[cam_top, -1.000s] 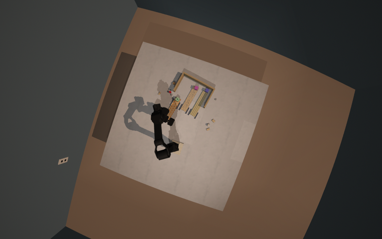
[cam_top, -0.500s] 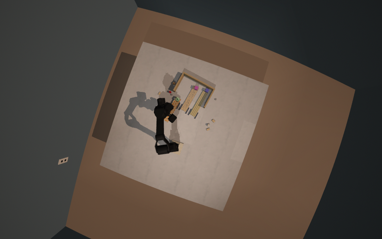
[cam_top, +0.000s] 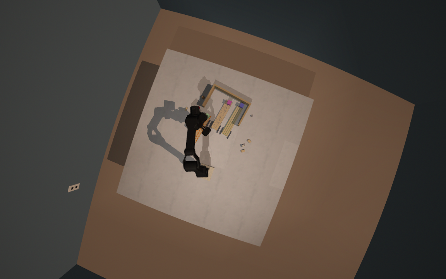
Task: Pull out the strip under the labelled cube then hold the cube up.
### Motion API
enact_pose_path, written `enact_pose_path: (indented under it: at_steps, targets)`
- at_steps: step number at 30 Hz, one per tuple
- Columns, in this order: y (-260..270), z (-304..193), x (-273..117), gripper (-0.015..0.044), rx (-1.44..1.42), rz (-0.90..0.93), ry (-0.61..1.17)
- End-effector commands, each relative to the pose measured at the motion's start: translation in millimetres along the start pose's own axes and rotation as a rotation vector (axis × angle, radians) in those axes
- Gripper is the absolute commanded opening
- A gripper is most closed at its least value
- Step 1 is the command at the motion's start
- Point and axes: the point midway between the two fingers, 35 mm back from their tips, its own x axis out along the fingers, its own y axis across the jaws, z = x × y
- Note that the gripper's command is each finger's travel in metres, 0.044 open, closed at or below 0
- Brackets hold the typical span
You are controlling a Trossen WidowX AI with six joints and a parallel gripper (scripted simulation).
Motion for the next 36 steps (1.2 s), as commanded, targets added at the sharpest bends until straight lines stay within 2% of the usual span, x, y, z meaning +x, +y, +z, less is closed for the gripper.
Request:
enact_pose_path:
  at_steps: [1, 21, 28, 36]
  targets:
    - [2.2, 14.7, -1.4, 0.0440, -0.002, 0.003, 0.003]
    - [16.3, 90.3, -10.5, 0.0440, -0.002, 0.004, -0.003]
    - [16.7, 91.0, -2.0, 0.0256, -0.002, 0.004, -0.003]
    - [17.3, 91.8, 11.1, 0.0250, -0.002, 0.004, -0.004]
